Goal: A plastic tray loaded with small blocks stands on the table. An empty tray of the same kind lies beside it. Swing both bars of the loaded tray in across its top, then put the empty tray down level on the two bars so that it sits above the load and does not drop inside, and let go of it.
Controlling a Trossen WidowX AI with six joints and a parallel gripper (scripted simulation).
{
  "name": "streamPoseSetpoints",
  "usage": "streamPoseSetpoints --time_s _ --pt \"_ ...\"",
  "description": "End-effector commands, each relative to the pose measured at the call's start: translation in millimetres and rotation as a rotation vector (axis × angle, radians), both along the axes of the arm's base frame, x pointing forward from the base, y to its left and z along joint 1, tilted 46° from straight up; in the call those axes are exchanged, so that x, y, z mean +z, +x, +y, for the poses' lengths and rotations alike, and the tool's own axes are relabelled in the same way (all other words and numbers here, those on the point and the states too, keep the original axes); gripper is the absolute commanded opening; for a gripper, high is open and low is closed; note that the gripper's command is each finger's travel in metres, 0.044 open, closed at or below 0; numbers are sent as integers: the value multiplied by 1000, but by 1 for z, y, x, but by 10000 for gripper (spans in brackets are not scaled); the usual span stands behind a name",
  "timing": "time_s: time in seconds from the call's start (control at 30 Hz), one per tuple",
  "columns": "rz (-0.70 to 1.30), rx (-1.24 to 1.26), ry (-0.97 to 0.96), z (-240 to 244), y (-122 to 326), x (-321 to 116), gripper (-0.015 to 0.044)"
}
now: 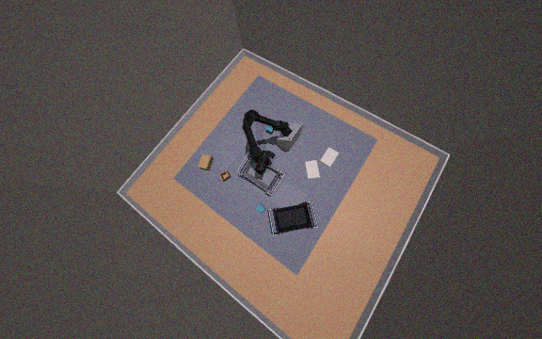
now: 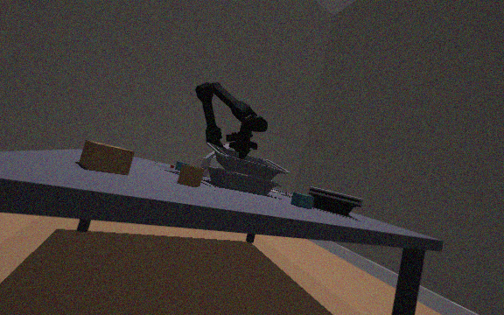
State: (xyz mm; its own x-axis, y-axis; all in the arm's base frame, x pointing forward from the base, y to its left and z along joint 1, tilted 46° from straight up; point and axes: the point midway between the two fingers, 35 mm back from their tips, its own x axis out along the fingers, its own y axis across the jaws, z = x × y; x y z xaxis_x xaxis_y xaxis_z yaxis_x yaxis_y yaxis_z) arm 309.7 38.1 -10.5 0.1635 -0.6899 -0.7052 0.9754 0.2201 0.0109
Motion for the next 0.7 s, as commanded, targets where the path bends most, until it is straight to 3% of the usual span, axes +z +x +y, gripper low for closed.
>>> streamPoseSetpoints --time_s 0.0,0.67 --pt "27 -5 -9 -5 -6 -2 0" --pt "27 -5 -9 -11 -9 -8 0"
